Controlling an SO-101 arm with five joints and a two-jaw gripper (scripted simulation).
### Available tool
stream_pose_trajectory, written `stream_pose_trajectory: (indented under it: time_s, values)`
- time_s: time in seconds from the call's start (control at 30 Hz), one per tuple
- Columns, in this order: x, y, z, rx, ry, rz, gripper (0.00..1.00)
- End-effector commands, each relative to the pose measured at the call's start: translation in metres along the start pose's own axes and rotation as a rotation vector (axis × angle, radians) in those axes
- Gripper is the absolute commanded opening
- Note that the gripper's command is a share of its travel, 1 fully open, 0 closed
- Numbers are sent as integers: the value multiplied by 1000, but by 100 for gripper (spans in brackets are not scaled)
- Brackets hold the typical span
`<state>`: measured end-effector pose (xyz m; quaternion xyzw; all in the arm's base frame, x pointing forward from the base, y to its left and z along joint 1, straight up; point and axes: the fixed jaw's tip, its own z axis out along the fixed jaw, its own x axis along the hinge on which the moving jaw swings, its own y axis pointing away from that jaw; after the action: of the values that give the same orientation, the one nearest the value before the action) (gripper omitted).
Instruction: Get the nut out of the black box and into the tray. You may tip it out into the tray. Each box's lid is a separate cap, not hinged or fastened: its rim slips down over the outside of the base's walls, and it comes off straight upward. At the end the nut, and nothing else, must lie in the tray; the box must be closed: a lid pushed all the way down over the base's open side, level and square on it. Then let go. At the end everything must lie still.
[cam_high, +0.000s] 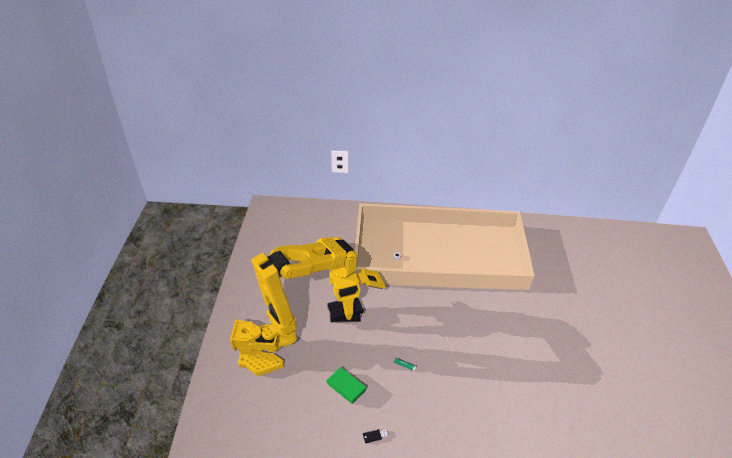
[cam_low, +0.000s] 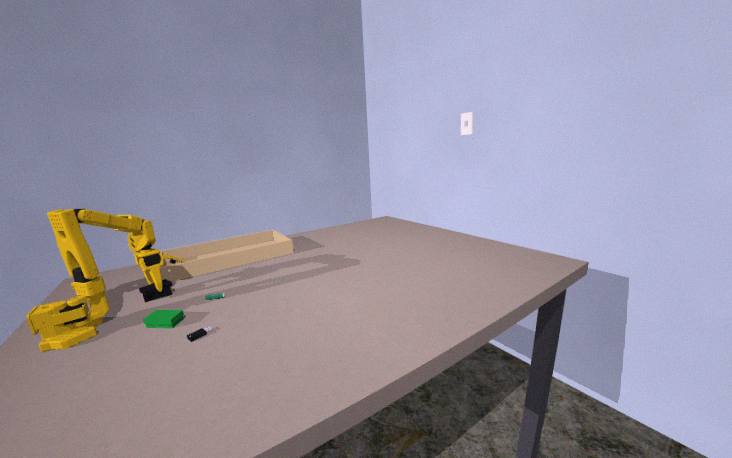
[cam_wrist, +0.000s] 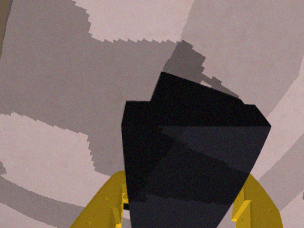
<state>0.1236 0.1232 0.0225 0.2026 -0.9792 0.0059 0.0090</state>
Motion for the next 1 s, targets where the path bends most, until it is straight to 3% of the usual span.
stream_pose_trajectory:
  time_s: [0.0, 0.63, 0.97]
  values:
    - [-3, 3, -1, -8, -20, 0, 27]
    - [-3, 3, -2, -8, -20, 0, 29]
    - [-5, 3, -10, -8, -20, 0, 29]
